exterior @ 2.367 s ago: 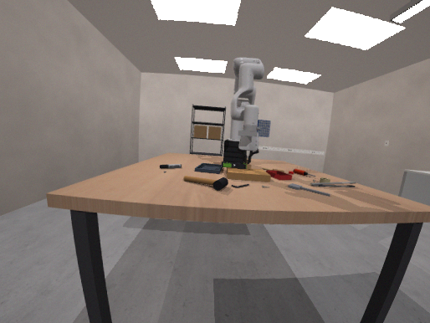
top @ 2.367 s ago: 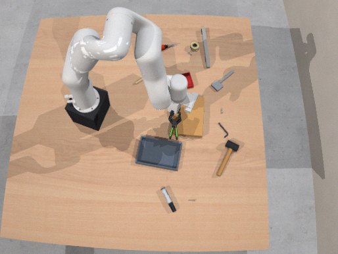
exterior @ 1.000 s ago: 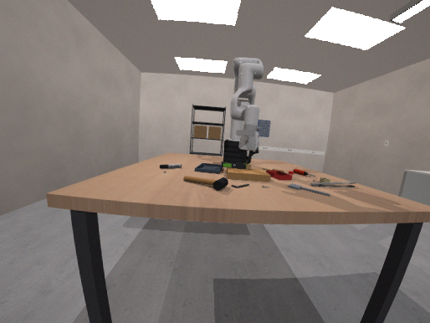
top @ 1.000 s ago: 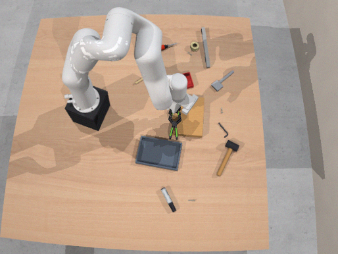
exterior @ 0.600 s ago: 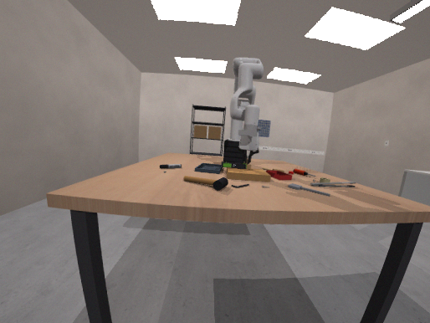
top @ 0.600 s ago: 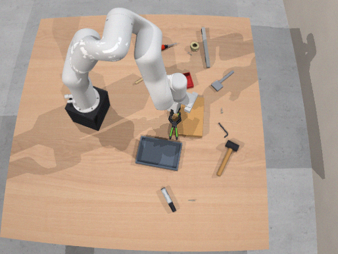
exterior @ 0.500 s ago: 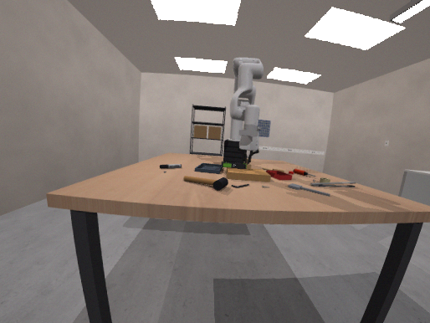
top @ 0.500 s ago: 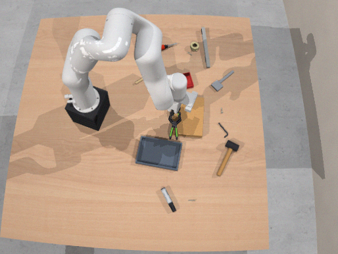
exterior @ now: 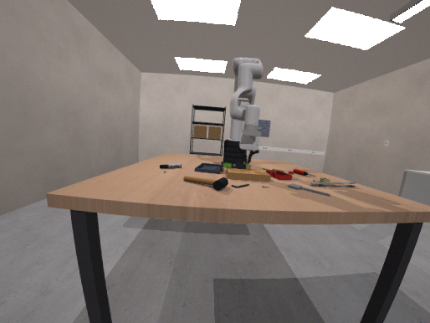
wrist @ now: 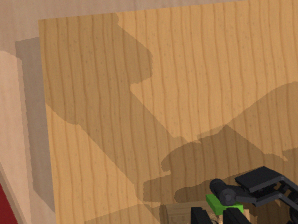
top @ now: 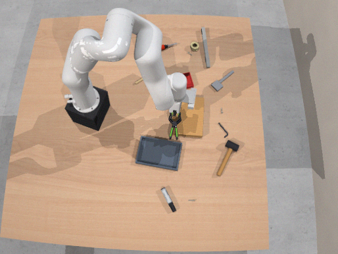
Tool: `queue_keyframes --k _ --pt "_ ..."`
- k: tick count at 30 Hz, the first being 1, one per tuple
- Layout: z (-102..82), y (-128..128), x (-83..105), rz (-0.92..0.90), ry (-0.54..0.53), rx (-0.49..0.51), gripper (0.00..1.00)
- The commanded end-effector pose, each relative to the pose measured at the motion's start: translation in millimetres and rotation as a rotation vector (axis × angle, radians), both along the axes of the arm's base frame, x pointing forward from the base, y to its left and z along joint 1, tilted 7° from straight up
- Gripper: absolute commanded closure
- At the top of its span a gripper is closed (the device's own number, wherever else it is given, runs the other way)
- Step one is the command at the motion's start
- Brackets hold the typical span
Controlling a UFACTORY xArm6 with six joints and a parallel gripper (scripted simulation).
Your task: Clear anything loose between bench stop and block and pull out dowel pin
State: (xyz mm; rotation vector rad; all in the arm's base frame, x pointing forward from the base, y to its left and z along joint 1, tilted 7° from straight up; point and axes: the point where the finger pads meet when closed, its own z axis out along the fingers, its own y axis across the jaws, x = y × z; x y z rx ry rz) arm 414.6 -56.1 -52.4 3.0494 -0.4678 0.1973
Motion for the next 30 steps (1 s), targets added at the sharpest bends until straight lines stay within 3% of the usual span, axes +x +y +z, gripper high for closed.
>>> queue_keyframes --k 1,30 --pt "1.3 -0.2 1.5 0.100 0.008 0.000 1.00" --pt "1.8 -0.1 1.4 0.539 0.036 -0.052 1.00"
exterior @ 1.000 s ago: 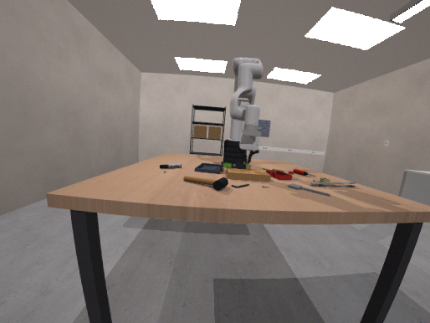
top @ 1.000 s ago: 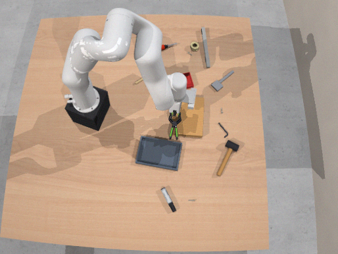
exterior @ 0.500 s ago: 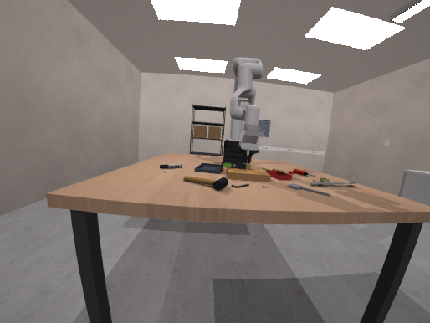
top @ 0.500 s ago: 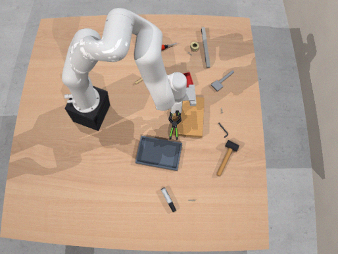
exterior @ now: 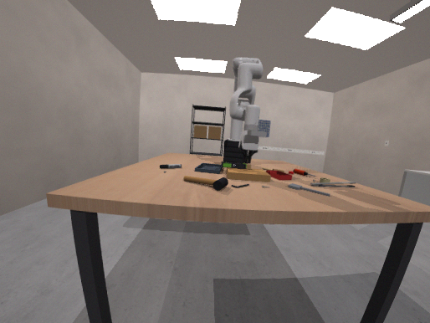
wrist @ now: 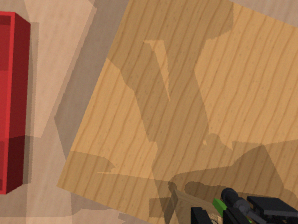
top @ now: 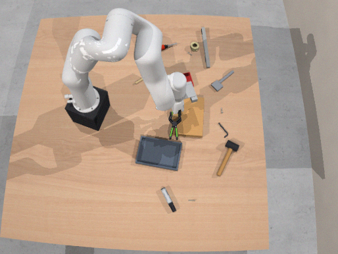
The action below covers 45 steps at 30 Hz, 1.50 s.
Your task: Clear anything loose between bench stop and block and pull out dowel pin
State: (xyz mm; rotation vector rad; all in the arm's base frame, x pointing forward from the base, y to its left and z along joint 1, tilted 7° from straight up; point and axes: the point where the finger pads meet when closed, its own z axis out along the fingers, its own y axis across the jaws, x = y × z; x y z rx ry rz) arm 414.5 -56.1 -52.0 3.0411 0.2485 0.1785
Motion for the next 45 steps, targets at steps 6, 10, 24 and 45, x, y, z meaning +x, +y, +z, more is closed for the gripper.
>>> queue_keyframes --k 6,10,24,45 --pt "1.5 -0.2 1.5 0.184 0.019 -0.004 1.00" --pt "1.6 -0.2 1.5 0.257 0.024 -0.013 1.00" --pt "2.3 -0.2 1.4 0.173 0.018 -0.003 1.00" --pt "2.8 -0.1 1.4 -0.194 -0.006 0.042 1.00"
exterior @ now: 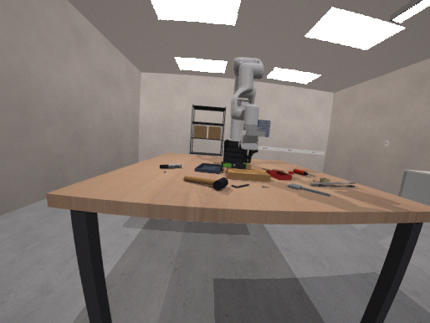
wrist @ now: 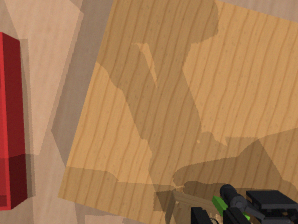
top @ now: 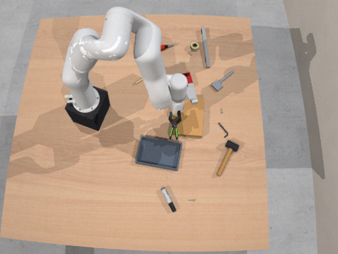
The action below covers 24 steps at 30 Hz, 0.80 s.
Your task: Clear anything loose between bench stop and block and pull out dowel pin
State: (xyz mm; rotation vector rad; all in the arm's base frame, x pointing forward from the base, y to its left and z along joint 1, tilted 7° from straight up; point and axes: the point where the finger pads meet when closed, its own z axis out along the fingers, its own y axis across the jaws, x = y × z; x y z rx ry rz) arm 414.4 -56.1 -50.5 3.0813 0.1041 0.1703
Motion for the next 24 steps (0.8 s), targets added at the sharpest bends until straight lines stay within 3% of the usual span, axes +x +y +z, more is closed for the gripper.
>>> queue_keyframes --k 1,24 --pt "1.3 -0.1 1.5 -0.120 -0.011 0.007 1.00" --pt "1.6 0.0 1.5 -0.498 -0.031 0.050 1.00"
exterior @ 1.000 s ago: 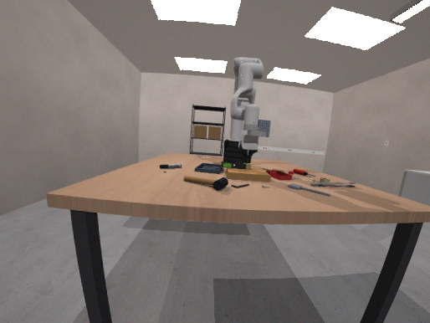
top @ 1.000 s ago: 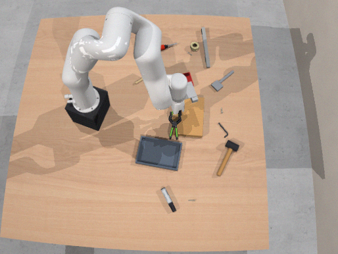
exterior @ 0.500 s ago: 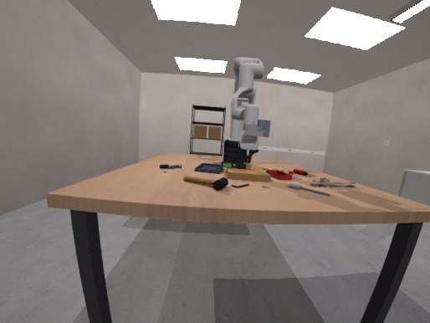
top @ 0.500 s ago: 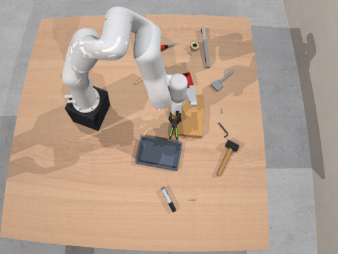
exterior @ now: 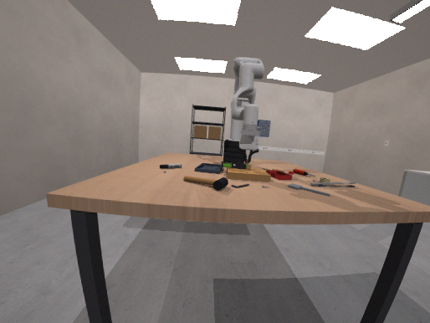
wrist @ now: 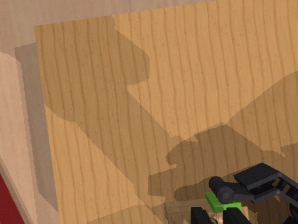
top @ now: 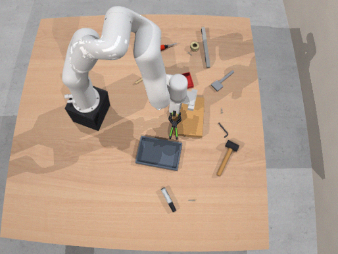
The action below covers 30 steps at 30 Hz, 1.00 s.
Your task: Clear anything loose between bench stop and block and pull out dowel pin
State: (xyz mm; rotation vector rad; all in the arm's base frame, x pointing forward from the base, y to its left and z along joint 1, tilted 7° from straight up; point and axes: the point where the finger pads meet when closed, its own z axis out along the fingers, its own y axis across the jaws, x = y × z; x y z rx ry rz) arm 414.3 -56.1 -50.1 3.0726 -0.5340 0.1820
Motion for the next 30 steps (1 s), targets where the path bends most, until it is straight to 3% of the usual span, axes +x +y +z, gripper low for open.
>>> queue_keyframes --k 1,24,30 --pt "1.3 -0.1 1.5 -0.110 -0.010 -0.007 1.00" --pt "1.9 -0.1 1.4 -0.539 -0.030 0.043 1.00" --pt "2.3 0.0 1.3 -0.489 -0.028 0.037 1.00"
